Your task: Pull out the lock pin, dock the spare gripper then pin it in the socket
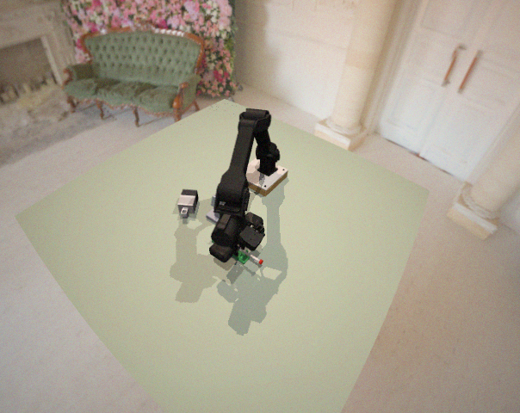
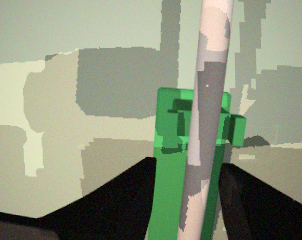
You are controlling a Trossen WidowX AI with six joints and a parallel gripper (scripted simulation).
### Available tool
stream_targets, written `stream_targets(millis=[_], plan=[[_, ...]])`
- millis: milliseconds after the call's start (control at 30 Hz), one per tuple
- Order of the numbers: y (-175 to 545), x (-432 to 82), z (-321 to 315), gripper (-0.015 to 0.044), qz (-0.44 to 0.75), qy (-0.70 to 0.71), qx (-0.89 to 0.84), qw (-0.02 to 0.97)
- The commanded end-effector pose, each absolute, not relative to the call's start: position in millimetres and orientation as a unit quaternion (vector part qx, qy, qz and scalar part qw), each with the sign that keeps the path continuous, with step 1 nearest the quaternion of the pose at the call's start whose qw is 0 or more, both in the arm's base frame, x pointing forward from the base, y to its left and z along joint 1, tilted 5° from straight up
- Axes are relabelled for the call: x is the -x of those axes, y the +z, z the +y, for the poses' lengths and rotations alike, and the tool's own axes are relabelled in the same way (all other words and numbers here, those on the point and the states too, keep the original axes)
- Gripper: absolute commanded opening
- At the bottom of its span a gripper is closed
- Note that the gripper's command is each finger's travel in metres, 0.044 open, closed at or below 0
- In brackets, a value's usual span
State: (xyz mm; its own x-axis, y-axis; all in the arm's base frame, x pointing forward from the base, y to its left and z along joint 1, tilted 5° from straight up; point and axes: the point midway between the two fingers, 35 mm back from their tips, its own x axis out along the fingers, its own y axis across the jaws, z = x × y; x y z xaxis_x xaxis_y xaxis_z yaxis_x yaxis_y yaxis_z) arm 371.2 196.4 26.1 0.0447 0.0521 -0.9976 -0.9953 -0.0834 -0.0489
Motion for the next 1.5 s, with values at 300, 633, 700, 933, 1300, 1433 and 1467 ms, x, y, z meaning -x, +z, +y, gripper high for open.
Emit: stream_targets(millis=[300, 633, 700, 933, 1300, 1433, 1467], plan=[[25, -371, 195, 0.0000, 0.454, 0.520, 0.522, 0.501], [39, -369, 196, 0.0000, 0.455, 0.522, 0.519, 0.501], [42, -369, 196, 0.0000, 0.457, 0.523, 0.519, 0.499], [53, -367, 196, 0.0000, 0.459, 0.524, 0.518, 0.496], [51, -367, 194, 0.0000, 0.460, 0.525, 0.518, 0.495], [55, -369, 182, 0.0000, 0.460, 0.524, 0.518, 0.494], [56, -370, 179, 0.0000, 0.460, 0.524, 0.518, 0.494]])
